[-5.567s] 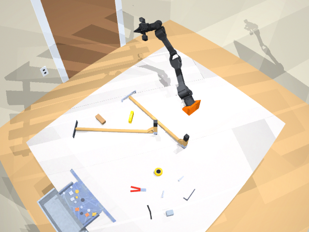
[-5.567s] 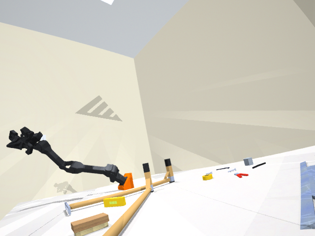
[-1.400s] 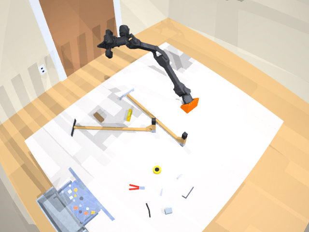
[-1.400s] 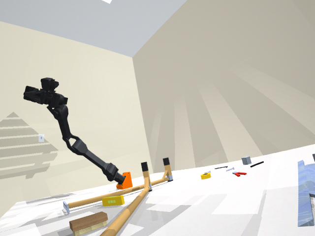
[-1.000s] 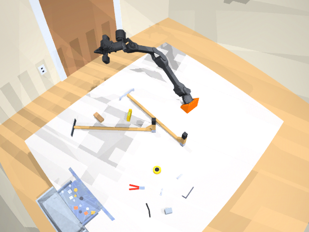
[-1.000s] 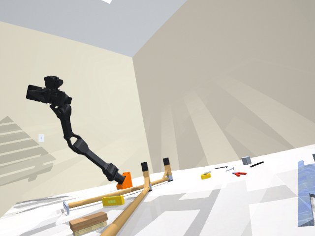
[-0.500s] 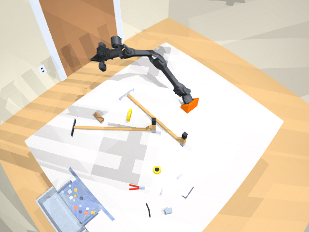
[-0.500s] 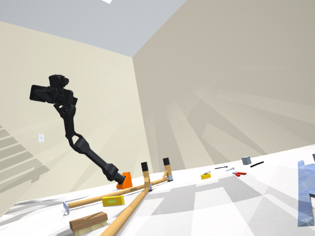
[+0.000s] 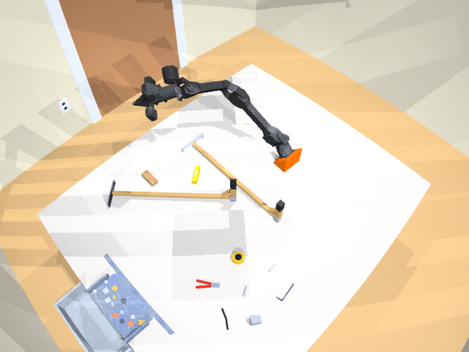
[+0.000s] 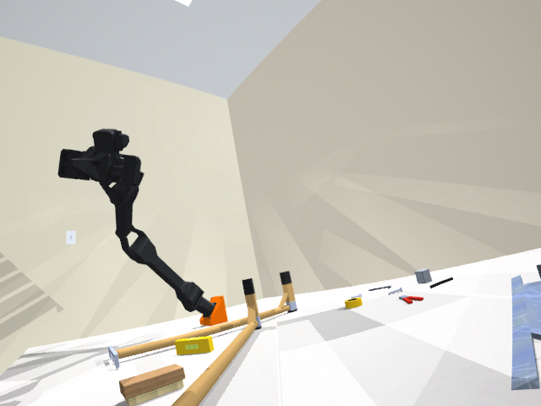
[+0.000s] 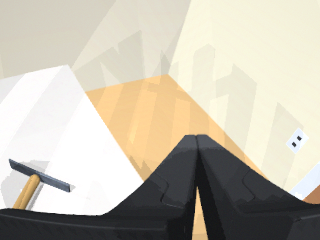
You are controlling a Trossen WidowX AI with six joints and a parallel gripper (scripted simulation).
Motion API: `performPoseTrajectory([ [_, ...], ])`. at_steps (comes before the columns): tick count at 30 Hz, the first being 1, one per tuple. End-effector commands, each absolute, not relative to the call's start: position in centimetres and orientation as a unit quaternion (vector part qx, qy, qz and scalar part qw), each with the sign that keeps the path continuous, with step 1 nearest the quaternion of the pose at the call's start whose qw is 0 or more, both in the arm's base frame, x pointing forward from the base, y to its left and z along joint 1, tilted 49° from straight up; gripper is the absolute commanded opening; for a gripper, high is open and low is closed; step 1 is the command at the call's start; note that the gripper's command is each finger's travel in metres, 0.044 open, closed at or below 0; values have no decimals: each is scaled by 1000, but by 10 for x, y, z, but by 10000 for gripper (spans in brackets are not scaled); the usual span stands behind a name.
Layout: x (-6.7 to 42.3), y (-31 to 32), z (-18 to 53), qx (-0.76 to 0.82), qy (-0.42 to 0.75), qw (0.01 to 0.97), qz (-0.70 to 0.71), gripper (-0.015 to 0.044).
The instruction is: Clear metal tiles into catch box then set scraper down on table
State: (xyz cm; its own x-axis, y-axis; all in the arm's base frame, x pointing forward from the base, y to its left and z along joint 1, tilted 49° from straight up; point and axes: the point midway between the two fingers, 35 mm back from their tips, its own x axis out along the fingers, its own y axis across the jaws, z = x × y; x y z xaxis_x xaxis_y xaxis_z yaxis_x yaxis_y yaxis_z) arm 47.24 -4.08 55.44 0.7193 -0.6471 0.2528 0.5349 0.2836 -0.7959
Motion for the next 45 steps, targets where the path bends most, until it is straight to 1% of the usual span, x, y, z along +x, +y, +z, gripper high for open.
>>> performPoseTrajectory([
  [1,487,-43,540,-464,63,805,-364,0],
  [45,584,-85,408,-373,98,862,-330,0],
])
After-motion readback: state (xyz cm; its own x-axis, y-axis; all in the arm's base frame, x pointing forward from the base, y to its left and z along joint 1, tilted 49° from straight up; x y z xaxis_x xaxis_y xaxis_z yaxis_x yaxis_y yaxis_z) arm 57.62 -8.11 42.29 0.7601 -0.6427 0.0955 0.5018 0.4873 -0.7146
